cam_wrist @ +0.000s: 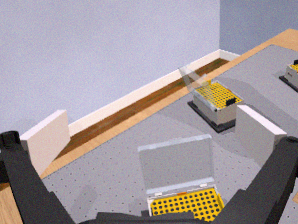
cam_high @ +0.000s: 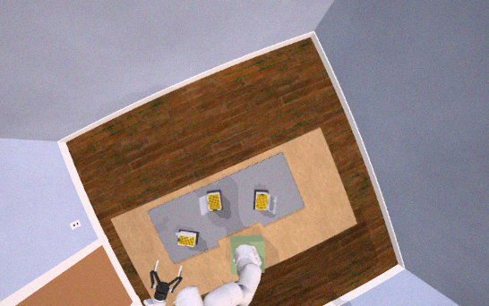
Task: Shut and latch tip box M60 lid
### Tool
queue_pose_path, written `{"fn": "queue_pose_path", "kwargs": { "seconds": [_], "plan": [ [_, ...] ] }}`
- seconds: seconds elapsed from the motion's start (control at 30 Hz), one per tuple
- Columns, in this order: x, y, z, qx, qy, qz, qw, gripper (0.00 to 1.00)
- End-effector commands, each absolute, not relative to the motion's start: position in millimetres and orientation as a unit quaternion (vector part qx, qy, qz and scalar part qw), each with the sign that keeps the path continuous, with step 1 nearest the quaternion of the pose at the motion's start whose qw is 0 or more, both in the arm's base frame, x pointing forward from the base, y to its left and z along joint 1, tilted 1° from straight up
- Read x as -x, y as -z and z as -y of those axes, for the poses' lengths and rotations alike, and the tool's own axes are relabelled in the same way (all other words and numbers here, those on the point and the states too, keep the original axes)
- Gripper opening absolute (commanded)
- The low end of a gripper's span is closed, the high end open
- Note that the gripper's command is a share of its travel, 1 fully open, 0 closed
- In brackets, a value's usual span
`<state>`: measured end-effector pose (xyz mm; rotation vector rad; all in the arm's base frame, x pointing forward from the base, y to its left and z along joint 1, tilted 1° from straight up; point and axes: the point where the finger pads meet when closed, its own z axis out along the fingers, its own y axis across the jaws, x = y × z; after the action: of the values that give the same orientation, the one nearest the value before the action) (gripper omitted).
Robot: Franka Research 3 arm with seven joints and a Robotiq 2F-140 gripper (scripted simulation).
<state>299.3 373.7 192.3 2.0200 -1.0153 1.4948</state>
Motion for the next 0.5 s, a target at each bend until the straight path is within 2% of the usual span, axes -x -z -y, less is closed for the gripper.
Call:
{"fn": "queue_pose_path", "kwargs": {
  "seconds": [0.0,0.17,0.47],
  "plan": [
    [-299.1,-193.3,-375.6,-0.726,-0.548,0.355,0.217,1.00],
    [-281.8,-178.2,-385.4,-0.735,-0.576,0.282,0.219,1.00],
    [-256.2,-155.7,-399.8,-0.735,-0.576,0.282,0.219,1.00]
  ]
}}
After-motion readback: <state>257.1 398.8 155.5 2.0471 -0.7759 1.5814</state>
